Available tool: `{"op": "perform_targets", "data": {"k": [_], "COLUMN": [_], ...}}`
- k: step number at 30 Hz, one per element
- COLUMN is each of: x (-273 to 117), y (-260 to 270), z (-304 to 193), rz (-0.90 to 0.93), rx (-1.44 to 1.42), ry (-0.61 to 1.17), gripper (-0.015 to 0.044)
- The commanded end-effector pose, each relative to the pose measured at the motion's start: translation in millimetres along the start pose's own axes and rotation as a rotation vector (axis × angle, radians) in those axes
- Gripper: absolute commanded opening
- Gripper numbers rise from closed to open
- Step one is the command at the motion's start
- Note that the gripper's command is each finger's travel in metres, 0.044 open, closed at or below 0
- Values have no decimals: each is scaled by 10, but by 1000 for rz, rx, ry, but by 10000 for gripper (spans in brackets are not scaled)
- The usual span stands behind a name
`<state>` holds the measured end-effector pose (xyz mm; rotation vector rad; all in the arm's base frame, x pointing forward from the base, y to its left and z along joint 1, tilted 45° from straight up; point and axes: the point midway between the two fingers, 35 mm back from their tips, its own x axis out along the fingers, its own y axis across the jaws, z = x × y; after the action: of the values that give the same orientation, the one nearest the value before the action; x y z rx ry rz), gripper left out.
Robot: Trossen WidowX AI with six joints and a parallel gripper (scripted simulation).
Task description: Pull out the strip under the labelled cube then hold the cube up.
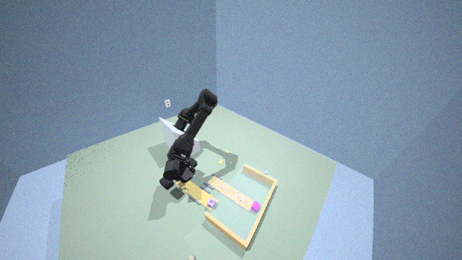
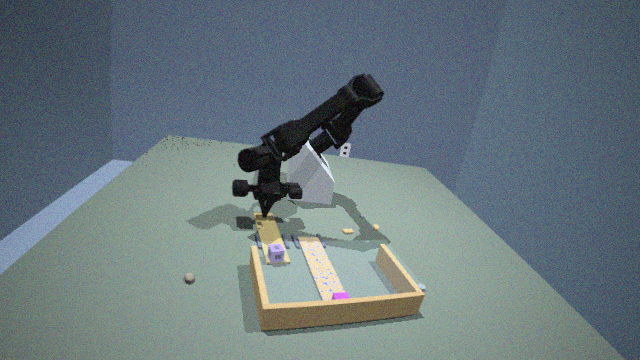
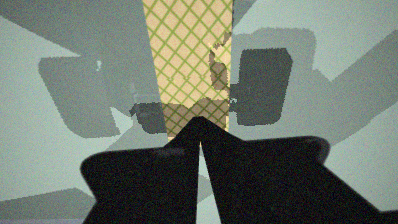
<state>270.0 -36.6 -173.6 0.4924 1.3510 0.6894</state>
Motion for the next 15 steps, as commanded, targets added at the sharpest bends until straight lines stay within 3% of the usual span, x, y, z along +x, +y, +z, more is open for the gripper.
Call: {"op": "perform_targets", "data": {"k": [1, 15], "x": [42, 36], "y": [28, 24], "z": [-144, -358], "rz": [3, 2], "rx": [10, 10], "ry": [28, 29], "gripper": [0, 0]}}
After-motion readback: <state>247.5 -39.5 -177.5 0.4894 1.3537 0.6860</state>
